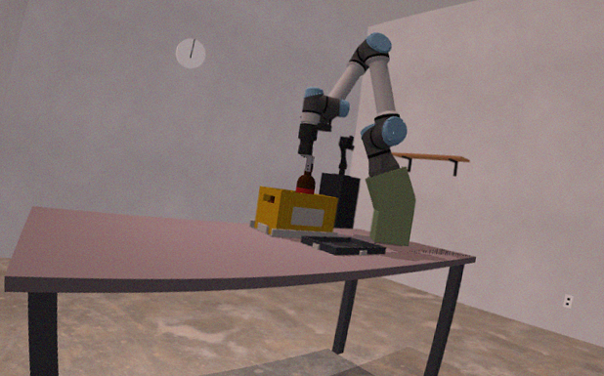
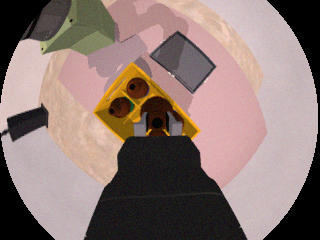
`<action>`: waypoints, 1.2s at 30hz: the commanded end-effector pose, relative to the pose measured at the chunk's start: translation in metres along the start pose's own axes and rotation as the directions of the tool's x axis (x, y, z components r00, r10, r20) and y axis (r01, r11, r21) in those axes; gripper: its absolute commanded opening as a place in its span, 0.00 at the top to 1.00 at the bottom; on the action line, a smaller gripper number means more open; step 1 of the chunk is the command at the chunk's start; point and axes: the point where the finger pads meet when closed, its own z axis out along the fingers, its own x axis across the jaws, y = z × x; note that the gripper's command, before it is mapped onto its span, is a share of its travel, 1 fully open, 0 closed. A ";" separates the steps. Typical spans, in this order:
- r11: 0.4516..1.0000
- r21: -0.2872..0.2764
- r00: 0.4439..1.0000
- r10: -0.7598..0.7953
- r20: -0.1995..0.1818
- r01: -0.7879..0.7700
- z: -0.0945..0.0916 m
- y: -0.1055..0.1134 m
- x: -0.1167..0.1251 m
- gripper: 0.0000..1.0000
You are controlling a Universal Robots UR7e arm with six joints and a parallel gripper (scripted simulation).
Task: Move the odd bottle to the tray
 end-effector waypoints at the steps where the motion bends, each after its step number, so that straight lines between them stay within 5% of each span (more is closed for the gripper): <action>1: 1.000 -0.004 1.000 -0.002 -0.003 0.002 -0.002 0.001 0.002 1.00; 36: 1.000 -0.006 1.000 -0.002 -0.004 0.002 -0.006 0.002 0.002 1.00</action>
